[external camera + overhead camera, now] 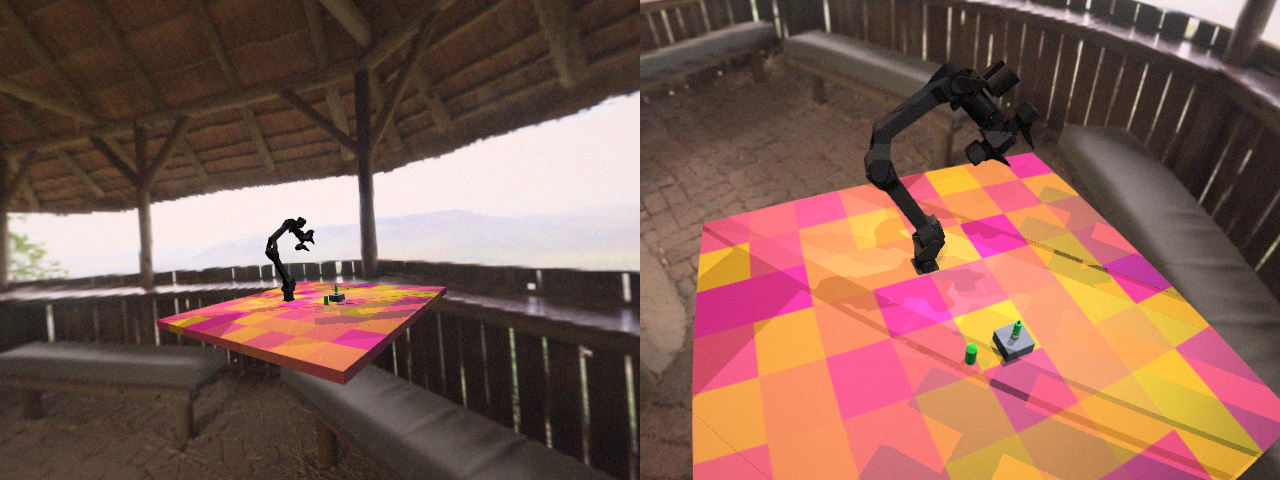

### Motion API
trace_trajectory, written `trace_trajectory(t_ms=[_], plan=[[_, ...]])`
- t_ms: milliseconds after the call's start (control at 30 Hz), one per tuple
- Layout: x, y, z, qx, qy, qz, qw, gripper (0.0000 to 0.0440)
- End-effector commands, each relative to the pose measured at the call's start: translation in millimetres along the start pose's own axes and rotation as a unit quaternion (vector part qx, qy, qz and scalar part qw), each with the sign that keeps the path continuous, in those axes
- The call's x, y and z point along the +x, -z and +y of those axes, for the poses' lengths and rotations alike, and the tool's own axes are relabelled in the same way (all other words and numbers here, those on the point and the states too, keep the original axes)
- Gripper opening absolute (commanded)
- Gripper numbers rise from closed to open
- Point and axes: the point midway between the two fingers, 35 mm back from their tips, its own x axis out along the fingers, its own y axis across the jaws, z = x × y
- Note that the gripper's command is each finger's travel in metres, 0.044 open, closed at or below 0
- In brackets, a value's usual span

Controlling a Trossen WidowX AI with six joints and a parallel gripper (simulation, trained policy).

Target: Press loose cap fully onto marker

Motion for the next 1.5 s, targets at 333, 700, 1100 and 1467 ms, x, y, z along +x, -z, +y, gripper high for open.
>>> trace_trajectory(t_ms=[333, 700, 1100, 1467], plan=[[23, -19, 5, 0.054, 0.036, -0.022, 0.998, 0.0327], [40, -39, 6, 0.099, 0.061, -0.039, 0.992, 0.0328], [56, -63, 5, 0.149, 0.087, -0.056, 0.983, 0.0329], [69, -87, 2, 0.194, 0.107, -0.070, 0.973, 0.0330]])
